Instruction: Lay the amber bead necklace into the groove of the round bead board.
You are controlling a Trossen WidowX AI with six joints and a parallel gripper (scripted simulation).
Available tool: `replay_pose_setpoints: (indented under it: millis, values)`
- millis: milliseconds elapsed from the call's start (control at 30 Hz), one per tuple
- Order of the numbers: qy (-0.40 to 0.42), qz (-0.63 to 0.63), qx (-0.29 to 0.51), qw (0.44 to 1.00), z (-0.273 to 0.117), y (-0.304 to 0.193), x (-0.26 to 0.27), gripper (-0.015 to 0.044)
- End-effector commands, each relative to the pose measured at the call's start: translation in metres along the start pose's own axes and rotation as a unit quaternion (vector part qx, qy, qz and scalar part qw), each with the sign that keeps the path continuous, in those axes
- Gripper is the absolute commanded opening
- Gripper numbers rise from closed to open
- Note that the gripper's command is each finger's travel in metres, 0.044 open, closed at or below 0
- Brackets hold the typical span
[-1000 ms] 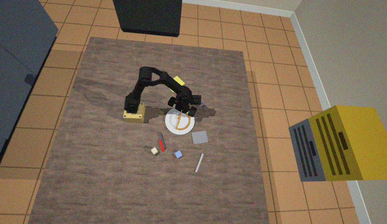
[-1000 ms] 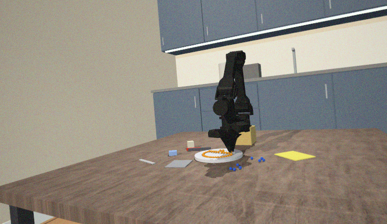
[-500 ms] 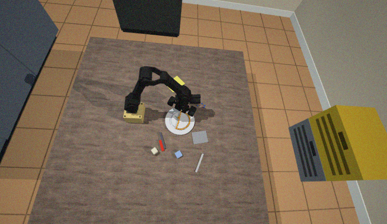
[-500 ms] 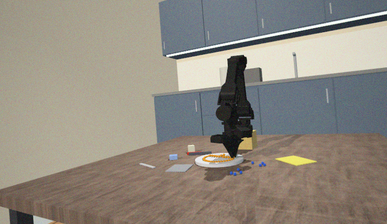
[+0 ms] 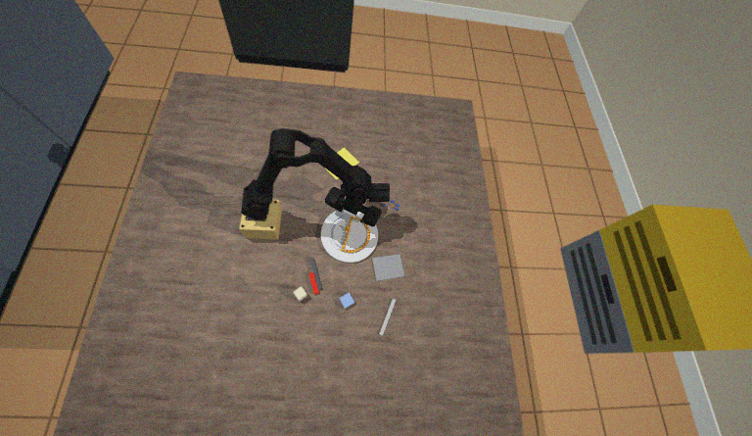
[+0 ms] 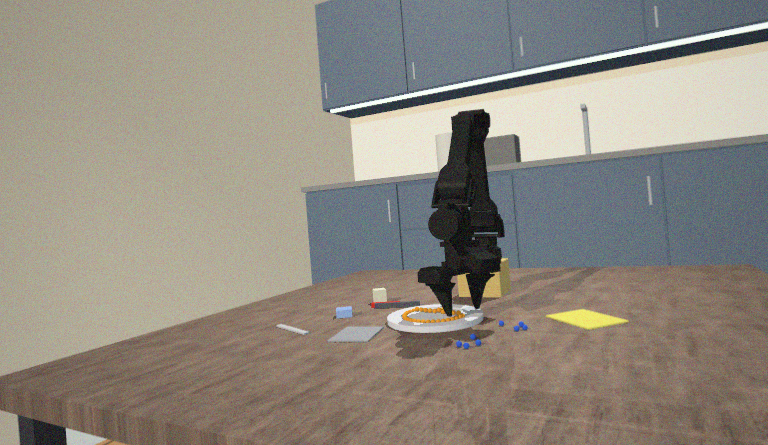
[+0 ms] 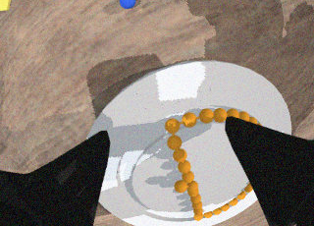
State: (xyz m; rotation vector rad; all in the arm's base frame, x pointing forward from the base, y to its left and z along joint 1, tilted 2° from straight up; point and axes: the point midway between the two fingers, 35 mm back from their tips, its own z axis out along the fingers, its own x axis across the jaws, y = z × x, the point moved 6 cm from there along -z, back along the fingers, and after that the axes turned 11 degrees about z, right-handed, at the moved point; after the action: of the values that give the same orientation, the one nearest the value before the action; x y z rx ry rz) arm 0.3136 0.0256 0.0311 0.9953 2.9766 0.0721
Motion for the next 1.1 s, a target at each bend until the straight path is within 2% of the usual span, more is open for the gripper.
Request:
replay_pose_setpoints:
  millis: [0, 833, 1067]
  values:
    - [0.000, 0.001, 0.000, 1.000, -0.001, 0.000, 0.000, 0.0440]
    - [0.001, 0.002, 0.001, 1.000, -0.003, 0.000, 0.000, 0.0440]
    - [0.001, -0.080, 0.001, 0.997, -0.034, -0.009, -0.006, 0.0256]
